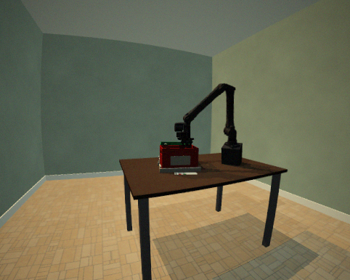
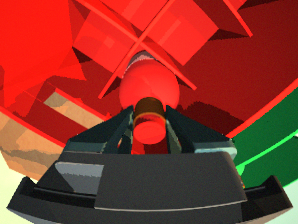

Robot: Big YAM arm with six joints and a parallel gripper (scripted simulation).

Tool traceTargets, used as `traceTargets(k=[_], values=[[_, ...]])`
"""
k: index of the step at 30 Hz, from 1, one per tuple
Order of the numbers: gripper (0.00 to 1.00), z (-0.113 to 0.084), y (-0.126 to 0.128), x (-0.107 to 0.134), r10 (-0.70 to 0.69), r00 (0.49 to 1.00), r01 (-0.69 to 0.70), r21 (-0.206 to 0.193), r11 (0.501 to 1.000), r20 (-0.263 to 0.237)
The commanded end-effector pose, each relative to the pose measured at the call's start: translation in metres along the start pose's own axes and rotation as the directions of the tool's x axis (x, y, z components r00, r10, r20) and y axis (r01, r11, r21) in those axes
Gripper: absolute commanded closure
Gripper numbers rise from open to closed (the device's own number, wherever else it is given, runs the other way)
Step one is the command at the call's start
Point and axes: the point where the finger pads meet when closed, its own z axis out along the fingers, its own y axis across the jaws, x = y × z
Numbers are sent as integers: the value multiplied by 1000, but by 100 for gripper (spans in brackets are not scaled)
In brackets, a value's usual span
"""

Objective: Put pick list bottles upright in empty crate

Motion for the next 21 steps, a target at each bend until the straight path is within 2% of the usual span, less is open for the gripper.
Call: traceTargets(k=[1, 21], values=[[100, -14, 0, -12, -9, 999, 8, 30, 1000, 35], [100, -14, 3, -9, -8, 999, 7, 25, 1000, 31]])
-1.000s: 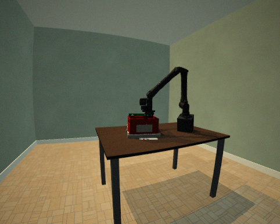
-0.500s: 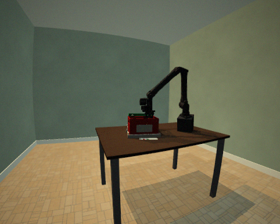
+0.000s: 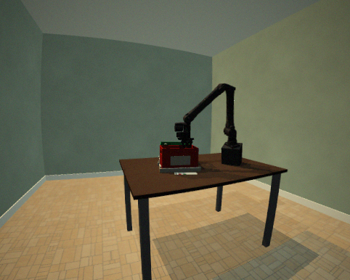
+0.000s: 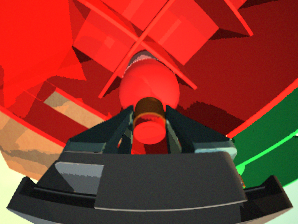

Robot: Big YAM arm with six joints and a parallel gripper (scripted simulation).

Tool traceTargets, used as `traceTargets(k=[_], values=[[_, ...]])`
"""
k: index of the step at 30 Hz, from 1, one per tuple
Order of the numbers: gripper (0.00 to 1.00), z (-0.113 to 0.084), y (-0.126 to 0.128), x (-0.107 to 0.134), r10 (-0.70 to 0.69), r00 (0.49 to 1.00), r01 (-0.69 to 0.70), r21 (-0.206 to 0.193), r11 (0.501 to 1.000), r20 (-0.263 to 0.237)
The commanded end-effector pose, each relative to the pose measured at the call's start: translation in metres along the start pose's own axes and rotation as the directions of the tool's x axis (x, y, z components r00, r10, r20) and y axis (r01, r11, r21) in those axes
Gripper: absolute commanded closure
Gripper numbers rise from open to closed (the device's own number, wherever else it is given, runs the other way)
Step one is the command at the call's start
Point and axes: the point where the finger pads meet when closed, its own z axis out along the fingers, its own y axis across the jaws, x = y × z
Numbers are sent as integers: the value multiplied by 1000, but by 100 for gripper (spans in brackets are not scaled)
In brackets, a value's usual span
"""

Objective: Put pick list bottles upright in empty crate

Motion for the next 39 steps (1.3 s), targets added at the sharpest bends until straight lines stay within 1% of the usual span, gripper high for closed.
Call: traceTargets(k=[1, 9, 39], values=[[100, -13, 4, -9, -8, 1000, 7, 23, 1000, 30], [100, -15, 2, -12, -10, 999, 9, 26, 1000, 34], [100, -15, 5, -9, -8, 1000, 7, 20, 1000, 27]])
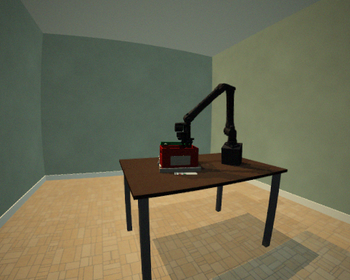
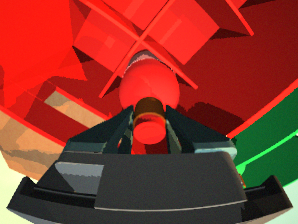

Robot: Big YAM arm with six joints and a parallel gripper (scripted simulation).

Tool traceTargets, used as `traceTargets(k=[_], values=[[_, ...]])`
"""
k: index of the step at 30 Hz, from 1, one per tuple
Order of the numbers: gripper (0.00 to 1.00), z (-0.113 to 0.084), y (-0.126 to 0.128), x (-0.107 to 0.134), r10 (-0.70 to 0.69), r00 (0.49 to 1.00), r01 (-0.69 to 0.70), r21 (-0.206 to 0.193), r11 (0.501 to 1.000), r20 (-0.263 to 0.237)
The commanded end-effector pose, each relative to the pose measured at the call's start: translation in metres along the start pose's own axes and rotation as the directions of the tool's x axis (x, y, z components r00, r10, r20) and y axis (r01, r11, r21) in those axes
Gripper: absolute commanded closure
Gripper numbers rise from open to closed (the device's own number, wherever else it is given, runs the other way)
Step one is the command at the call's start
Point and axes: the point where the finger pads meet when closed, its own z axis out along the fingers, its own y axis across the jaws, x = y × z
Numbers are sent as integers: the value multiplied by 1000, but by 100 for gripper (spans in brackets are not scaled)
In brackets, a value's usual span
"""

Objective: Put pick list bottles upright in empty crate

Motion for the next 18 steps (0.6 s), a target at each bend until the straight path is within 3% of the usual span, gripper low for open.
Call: traceTargets(k=[1, 18], values=[[100, -15, 4, -10, -8, 1000, 8, 20, 1000, 27], [100, -16, 4, -9, -7, 1000, 7, 19, 1000, 26]])
